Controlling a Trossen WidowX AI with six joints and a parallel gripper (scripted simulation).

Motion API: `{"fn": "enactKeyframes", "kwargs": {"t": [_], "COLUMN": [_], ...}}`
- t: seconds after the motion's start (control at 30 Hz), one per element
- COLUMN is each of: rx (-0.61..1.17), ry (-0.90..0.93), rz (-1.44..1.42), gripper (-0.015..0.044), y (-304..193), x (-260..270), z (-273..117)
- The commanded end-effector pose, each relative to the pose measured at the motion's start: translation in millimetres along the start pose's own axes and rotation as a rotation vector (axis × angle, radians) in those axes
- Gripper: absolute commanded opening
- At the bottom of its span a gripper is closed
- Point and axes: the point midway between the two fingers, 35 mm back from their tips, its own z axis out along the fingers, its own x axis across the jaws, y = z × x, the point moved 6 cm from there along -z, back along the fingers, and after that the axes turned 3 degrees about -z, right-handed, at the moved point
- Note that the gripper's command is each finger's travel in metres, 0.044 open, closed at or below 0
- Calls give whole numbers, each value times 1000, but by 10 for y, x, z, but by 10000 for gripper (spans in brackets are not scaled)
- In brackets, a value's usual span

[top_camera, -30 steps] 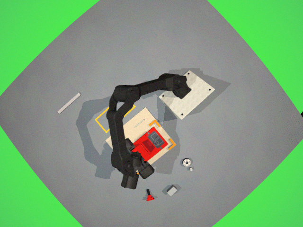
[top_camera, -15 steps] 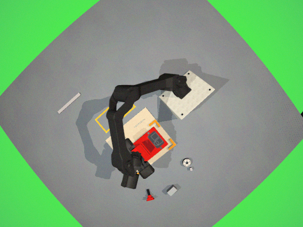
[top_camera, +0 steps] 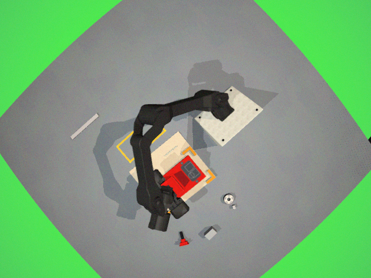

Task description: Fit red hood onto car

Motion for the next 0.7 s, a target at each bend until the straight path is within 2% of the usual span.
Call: {"fn": "enactKeyframes", "kwargs": {"t": [0.0, 0.67], "rx": [2, 2], "ry": [-1, -1], "rz": [-2, -2], "gripper": [0, 0], "y": [-1, -1], "x": [-3, -3], "z": [-17, 5]}}
